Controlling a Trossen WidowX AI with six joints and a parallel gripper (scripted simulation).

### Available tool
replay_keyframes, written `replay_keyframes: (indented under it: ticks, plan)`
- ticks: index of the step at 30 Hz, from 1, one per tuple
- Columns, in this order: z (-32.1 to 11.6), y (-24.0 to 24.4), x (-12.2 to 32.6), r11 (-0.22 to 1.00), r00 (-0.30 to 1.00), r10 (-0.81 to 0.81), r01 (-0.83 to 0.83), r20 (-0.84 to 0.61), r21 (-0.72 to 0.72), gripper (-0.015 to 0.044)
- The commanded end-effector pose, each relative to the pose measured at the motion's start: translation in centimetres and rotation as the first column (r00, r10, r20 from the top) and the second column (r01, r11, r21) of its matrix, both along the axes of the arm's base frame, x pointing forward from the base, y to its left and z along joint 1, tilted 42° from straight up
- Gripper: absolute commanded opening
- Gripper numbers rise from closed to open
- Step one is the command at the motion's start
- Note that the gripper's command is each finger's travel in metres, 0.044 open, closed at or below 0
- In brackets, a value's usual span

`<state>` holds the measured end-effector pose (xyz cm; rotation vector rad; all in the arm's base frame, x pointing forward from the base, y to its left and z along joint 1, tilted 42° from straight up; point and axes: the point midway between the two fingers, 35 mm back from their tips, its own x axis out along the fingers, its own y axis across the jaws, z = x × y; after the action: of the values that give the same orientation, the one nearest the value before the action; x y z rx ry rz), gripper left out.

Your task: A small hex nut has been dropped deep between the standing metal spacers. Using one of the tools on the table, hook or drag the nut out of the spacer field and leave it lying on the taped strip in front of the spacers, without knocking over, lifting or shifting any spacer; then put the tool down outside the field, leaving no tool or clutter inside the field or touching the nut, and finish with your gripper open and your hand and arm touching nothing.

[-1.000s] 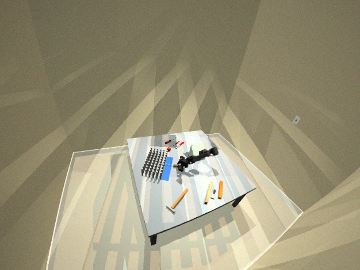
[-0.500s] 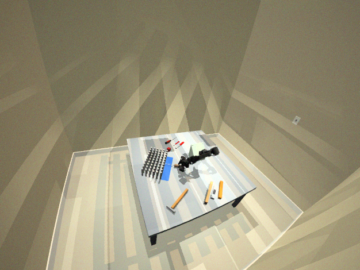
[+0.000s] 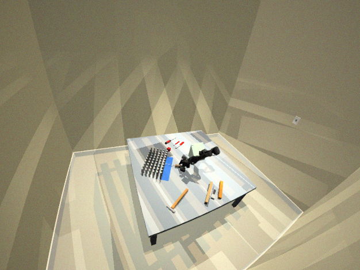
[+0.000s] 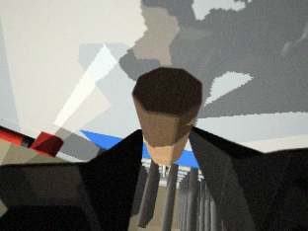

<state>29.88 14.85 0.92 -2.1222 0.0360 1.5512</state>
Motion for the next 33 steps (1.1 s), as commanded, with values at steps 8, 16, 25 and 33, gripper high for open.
replay_keyframes:
  ticks: [8, 16, 25, 33]
  plan:
    - [0.2, 0.0, -0.9, 1.000, 1.000, -0.007, 0.007, -0.003, -0.003, 0.0000]
    - [0.3, 0.1, -1.4, 1.000, 1.000, -0.007, 0.007, -0.003, -0.002, 0.0000]
    - [0.5, 0.2, -1.9, 1.000, 1.000, -0.007, 0.007, -0.004, -0.002, 0.0000]
    - [0.7, 0.3, -2.4, 1.000, 1.000, -0.007, 0.007, -0.004, -0.002, 0.0000]
